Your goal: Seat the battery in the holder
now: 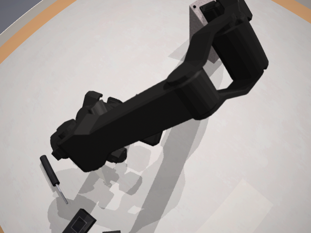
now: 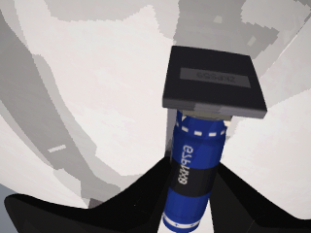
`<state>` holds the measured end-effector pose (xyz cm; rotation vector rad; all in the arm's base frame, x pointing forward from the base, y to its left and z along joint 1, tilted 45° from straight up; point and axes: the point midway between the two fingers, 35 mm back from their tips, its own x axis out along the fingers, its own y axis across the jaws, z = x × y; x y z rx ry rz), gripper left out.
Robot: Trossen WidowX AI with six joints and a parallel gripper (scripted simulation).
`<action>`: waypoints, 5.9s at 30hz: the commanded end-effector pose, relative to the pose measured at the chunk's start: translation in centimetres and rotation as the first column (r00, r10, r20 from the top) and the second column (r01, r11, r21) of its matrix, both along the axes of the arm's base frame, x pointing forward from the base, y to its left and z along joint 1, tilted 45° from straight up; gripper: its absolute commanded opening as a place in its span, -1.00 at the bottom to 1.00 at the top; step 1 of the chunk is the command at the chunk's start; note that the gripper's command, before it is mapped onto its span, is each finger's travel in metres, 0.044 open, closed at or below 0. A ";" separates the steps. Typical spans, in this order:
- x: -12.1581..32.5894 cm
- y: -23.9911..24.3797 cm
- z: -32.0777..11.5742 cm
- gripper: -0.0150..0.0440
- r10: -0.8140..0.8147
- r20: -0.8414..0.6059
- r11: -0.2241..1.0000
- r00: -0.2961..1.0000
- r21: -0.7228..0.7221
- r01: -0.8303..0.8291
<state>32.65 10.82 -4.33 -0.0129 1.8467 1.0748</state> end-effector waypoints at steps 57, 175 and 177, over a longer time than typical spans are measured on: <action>0.9 0.3 -0.4 -0.24 -0.080 0.076 0.996 0.994 0.045 0.077; -2.1 0.0 -1.6 -0.24 -0.360 0.296 0.923 0.885 0.250 0.292; -2.1 0.0 -1.6 -0.24 -0.360 0.298 0.923 0.884 0.250 0.292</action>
